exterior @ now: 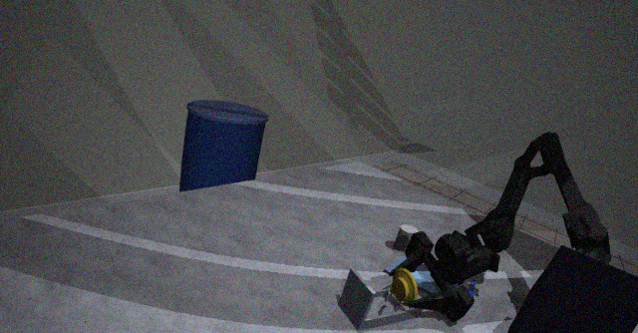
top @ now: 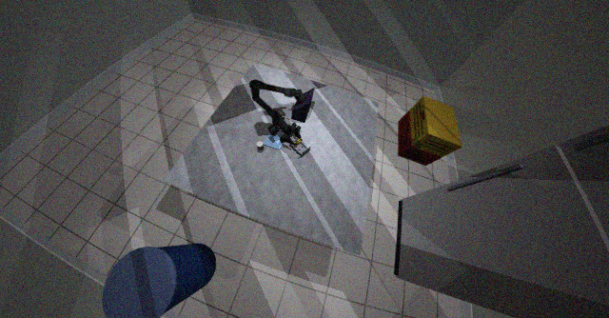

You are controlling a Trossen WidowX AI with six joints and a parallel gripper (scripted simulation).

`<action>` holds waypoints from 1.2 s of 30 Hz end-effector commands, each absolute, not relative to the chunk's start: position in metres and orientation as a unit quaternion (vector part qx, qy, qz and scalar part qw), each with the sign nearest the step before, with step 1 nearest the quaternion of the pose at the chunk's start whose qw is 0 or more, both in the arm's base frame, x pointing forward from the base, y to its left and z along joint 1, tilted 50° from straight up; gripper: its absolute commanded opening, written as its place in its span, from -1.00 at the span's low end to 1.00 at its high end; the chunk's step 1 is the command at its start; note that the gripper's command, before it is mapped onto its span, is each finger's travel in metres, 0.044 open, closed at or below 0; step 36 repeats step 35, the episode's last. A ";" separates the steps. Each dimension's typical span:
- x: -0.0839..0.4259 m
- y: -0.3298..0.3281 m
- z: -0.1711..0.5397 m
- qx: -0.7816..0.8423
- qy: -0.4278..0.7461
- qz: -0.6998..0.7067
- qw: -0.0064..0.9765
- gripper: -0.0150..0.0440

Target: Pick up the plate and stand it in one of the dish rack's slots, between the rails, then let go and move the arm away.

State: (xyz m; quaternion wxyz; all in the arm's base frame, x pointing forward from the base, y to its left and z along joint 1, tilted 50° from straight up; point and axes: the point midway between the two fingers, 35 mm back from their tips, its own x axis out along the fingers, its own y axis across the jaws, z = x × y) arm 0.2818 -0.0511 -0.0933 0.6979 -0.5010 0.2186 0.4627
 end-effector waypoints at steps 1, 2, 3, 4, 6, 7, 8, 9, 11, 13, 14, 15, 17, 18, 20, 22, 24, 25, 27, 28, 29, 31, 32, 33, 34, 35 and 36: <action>0.282 -0.051 -0.093 -0.501 0.219 0.463 0.698 0.86; 0.282 -0.051 -0.093 -0.501 0.219 0.463 0.698 0.86; 0.282 -0.051 -0.093 -0.501 0.219 0.463 0.698 0.86; 0.282 -0.051 -0.093 -0.501 0.219 0.463 0.698 0.86; 0.282 -0.050 -0.093 -0.499 0.219 0.463 0.698 0.86; 0.281 -0.048 -0.094 -0.495 0.222 0.465 0.700 0.86; 0.280 -0.044 -0.094 -0.487 0.226 0.468 0.702 0.86; 0.280 -0.041 -0.092 -0.483 0.229 0.470 0.703 0.86; 0.282 -0.034 -0.085 -0.484 0.229 0.470 0.701 0.86; 0.283 -0.028 -0.078 -0.486 0.229 0.470 0.700 0.86; 0.284 -0.024 -0.075 -0.486 0.229 0.471 0.700 0.86; 0.285 -0.021 -0.072 -0.487 0.229 0.471 0.699 0.86; 0.287 -0.009 -0.060 -0.491 0.227 0.470 0.697 0.86; 0.288 0.000 -0.052 -0.494 0.225 0.470 0.696 0.86; 0.288 0.019 -0.036 -0.498 0.220 0.469 0.695 0.86; 0.286 0.035 -0.022 -0.501 0.214 0.467 0.696 0.86; 0.285 0.041 -0.017 -0.502 0.212 0.467 0.697 0.86; 0.285 0.041 -0.017 -0.502 0.212 0.467 0.697 0.86; 0.291 0.040 -0.015 -0.502 0.212 0.467 0.697 0.86; 0.292 0.039 -0.014 -0.502 0.212 0.467 0.697 0.86; 0.292 0.039 -0.015 -0.500 0.214 0.466 0.697 0.86; 0.291 0.040 -0.016 -0.487 0.233 0.466 0.701 0.86; 0.290 0.041 -0.017 -0.478 0.247 0.465 0.703 0.86; 0.290 0.042 -0.018 -0.468 0.261 0.464 0.705 0.86; 0.289 0.042 -0.019 -0.459 0.276 0.463 0.707 0.86; 0.288 0.043 -0.020 -0.450 0.290 0.461 0.708 0.86; 0.288 0.043 -0.020 -0.450 0.290 0.461 0.708 0.86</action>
